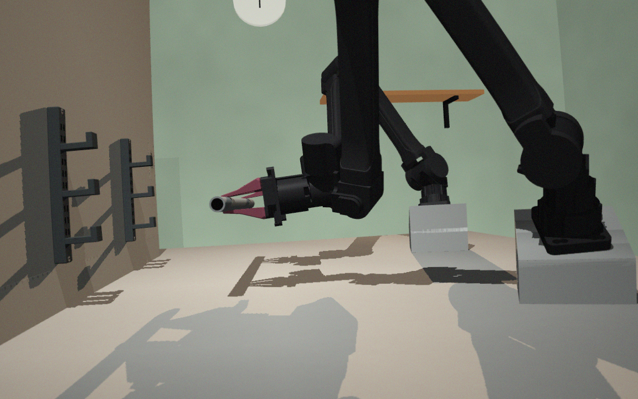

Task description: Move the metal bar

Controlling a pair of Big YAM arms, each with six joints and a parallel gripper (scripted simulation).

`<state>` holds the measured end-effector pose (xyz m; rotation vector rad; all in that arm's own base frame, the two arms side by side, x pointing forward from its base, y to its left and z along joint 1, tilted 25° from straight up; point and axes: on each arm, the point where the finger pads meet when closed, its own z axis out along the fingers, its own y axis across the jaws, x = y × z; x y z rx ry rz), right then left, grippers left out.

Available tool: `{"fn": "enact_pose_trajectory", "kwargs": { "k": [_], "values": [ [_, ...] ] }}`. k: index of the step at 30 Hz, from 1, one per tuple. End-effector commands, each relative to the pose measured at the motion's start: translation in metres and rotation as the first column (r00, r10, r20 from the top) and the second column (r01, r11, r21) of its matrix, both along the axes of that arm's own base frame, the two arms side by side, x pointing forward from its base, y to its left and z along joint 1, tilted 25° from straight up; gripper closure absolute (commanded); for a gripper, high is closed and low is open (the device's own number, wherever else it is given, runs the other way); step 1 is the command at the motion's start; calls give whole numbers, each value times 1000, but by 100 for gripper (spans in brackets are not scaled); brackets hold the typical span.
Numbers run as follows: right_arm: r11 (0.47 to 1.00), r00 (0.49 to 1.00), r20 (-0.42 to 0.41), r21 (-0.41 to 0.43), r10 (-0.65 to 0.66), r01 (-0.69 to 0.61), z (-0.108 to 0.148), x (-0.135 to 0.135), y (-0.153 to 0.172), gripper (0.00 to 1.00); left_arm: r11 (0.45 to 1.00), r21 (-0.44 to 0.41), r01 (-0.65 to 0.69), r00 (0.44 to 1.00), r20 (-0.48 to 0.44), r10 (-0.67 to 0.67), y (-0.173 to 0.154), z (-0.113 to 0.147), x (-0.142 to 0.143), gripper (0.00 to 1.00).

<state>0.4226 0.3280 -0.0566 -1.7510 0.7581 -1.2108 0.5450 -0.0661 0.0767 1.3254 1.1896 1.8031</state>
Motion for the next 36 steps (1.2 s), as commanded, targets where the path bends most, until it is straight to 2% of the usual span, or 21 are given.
{"fn": "enact_pose_trajectory", "kwargs": {
  "k": [1, 36],
  "values": [
    [998, 997, 60, 35, 52, -54, 18, -3, 30, 100, 1000, -15, 8, 989, 150, -5, -17, 37, -65, 100],
    [998, 997, 60, 35, 52, -54, 18, -1, 36, 100, 1000, -15, 8, 989, 150, -5, -20, 32, -66, 100]
  ]
}}
